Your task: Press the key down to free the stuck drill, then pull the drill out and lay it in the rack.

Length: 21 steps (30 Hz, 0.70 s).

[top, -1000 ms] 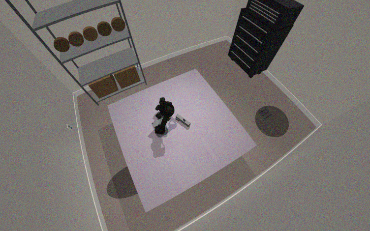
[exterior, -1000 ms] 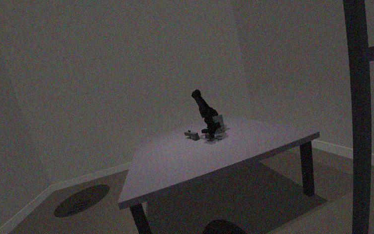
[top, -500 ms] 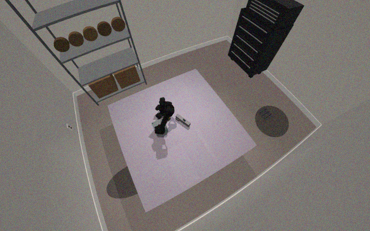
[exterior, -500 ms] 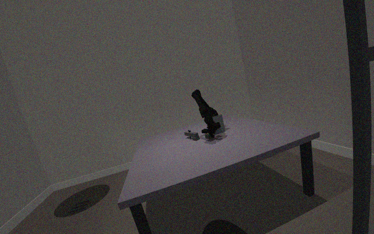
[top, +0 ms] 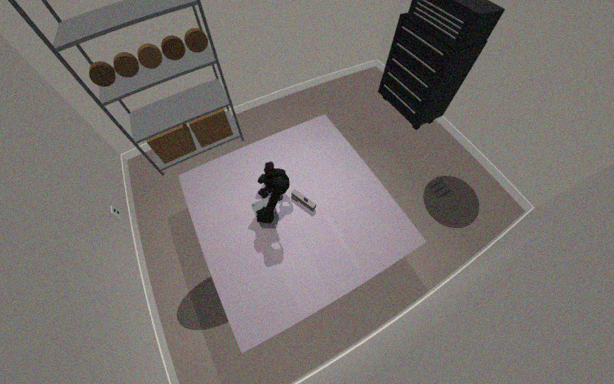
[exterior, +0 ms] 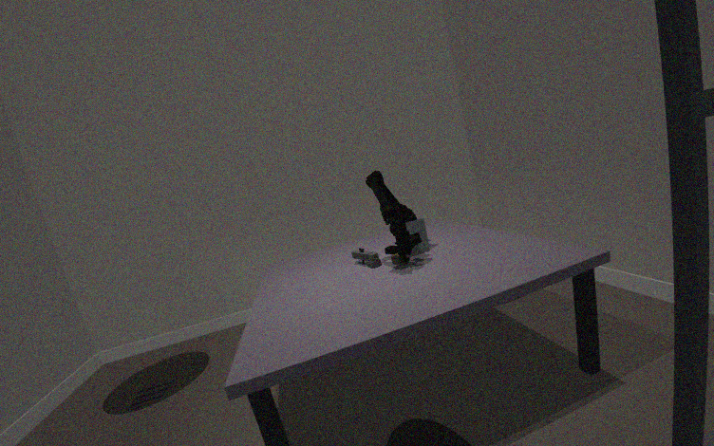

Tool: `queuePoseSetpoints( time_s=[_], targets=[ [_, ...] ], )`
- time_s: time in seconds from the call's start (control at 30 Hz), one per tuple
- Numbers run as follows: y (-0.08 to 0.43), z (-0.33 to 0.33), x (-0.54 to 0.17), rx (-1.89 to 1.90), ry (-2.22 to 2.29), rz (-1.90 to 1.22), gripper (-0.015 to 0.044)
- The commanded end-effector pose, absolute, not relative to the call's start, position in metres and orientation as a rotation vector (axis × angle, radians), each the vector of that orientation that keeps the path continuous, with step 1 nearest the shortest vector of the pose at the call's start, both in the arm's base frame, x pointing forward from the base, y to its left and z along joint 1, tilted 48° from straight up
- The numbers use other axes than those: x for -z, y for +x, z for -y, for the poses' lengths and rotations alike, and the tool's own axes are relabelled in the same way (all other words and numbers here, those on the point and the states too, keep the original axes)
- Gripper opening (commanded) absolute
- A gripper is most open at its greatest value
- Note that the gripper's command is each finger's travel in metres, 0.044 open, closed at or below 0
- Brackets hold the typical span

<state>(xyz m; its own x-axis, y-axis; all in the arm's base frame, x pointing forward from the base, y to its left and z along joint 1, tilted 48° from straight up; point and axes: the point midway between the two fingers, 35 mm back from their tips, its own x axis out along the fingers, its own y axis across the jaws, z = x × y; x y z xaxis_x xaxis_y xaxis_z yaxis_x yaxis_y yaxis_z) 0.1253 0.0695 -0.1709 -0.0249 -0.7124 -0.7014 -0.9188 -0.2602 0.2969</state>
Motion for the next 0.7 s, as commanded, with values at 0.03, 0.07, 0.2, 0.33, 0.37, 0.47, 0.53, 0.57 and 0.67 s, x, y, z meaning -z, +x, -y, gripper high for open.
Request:
queuePoseSetpoints(
  time_s=[0.03,0.07,0.2,0.33,0.37,0.47,0.53,0.57,0.67],
  targets=[
    [0.1271,-0.0615,0.1719,-1.146,-2.007,-1.742,0.0],
    [0.1271,-0.0615,0.1719,-1.146,-2.007,-1.742,0.0],
    [0.1253,-0.0695,0.1709,-1.16,-1.994,-1.727,0.0079],
    [0.1253,-0.0695,0.1709,-1.16,-1.994,-1.727,0.0184],
    [0.1253,-0.0695,0.1709,-1.16,-1.994,-1.727,0.021],
    [0.1253,-0.0695,0.1709,-1.16,-1.994,-1.727,0.0289],
    [0.1253,-0.0695,0.1709,-1.16,-1.994,-1.727,0.0341],
    [0.1253,-0.0695,0.1709,-1.16,-1.994,-1.727,0.0368],
    [0.1253,-0.0695,0.1709,-1.16,-1.994,-1.727,0.044]
  ],
)
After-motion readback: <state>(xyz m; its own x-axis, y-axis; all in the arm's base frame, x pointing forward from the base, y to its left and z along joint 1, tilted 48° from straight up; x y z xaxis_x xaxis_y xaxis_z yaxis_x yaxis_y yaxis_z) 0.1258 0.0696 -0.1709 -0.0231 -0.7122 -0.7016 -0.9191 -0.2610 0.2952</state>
